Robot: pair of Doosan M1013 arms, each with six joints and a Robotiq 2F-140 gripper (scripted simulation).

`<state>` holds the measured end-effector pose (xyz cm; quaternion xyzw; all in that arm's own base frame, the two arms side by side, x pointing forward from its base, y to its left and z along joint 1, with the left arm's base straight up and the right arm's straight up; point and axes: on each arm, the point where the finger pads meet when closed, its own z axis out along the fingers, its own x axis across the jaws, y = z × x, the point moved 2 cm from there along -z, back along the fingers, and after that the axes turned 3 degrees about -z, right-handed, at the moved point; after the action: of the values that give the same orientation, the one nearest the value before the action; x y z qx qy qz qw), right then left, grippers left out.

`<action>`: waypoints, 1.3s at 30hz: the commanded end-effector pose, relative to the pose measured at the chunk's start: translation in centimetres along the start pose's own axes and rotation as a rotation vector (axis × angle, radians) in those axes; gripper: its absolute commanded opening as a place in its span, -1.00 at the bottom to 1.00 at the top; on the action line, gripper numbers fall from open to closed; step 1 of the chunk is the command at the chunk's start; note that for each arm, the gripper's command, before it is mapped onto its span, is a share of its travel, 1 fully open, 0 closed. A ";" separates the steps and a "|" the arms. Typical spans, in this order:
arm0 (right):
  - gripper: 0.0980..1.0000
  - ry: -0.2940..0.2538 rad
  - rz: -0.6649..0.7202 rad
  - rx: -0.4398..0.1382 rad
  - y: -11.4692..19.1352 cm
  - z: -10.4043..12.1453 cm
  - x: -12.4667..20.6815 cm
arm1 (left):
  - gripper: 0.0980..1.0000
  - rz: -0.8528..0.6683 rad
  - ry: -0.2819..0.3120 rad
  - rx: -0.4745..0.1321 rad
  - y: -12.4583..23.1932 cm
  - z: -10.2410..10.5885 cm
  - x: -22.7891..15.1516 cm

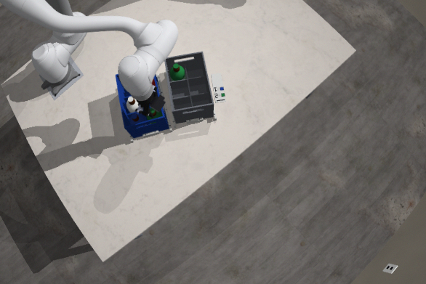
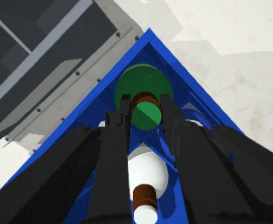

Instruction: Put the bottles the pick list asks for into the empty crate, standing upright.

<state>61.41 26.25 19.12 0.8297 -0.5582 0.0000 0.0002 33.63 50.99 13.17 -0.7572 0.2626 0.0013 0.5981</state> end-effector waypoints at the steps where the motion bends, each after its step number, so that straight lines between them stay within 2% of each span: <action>1: -1.00 0.000 0.000 0.001 0.0 -0.1 0.0 | 1.00 0.000 0.000 0.001 -0.1 0.0 0.0; 9: -1.00 0.000 0.000 0.001 0.0 -0.1 0.0 | 1.00 0.000 0.000 0.001 -0.1 0.0 0.0; 39: -1.00 0.000 0.000 0.001 0.0 -4.8 0.0 | 1.00 0.000 0.000 0.001 -0.1 0.0 0.0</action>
<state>61.40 26.25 23.36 0.8297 -0.5582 0.0001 0.0001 33.63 50.99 13.17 -0.7572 0.2626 0.0013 0.5981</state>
